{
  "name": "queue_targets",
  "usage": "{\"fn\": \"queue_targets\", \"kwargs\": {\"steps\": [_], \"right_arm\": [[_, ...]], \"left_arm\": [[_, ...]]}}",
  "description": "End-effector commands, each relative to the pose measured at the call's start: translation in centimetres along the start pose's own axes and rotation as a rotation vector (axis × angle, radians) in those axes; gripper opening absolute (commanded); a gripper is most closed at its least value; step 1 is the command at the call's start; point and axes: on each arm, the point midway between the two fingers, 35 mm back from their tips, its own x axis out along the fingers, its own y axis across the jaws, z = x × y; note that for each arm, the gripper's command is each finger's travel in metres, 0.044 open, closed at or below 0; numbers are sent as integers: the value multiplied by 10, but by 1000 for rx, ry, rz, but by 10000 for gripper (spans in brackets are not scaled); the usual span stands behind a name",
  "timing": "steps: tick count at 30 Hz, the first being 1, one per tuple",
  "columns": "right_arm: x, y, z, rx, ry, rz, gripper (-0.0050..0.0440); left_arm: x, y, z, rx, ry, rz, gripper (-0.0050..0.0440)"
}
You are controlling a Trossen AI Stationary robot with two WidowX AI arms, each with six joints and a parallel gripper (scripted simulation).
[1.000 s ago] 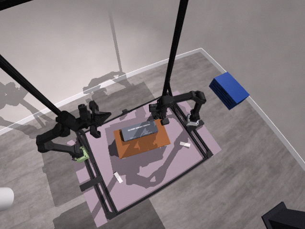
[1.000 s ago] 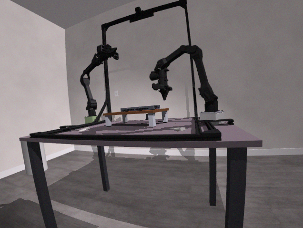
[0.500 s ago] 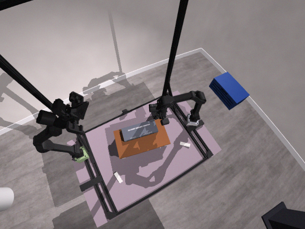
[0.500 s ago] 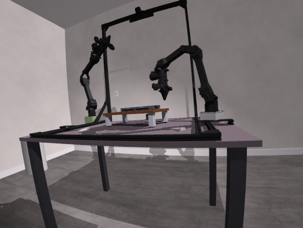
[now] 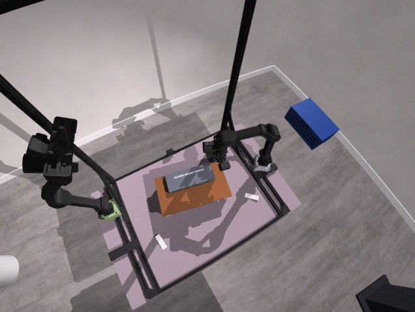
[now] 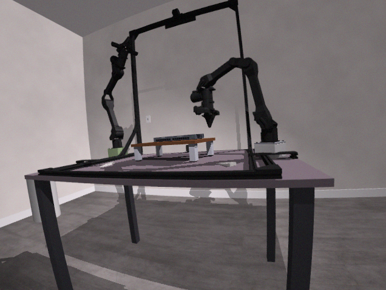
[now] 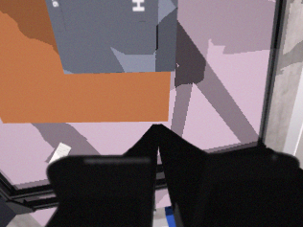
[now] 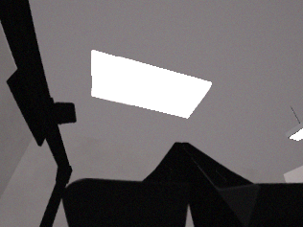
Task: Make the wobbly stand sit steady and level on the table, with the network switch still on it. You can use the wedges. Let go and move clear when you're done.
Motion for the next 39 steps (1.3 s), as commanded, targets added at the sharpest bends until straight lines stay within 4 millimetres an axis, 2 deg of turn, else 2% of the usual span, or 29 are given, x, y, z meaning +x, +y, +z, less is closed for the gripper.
{"fn": "queue_targets", "kwargs": {"steps": [1,5,10,16,17,27,33,39], "right_arm": [[1,-1,14,6,-55,-3,0],[2,-4,67,23,-238,-12,0],[-10,-8,130,44,-466,-18,0],[-10,-8,130,44,-466,-18,0],[-17,-8,128,39,-451,-20,0],[-35,-12,191,64,-704,-20,0],[-35,-12,191,64,-704,-20,0],[-36,-15,189,-105,-691,-58,0]], "left_arm": [[0,0,0,0,0,0,0],[0,0,0,0,0,0,0],[0,0,0,0,0,0,0],[0,0,0,0,0,0,0],[0,0,0,0,0,0,0],[0,0,0,0,0,0,0],[0,0,0,0,0,0,0],[0,0,0,0,0,0,0]]}}
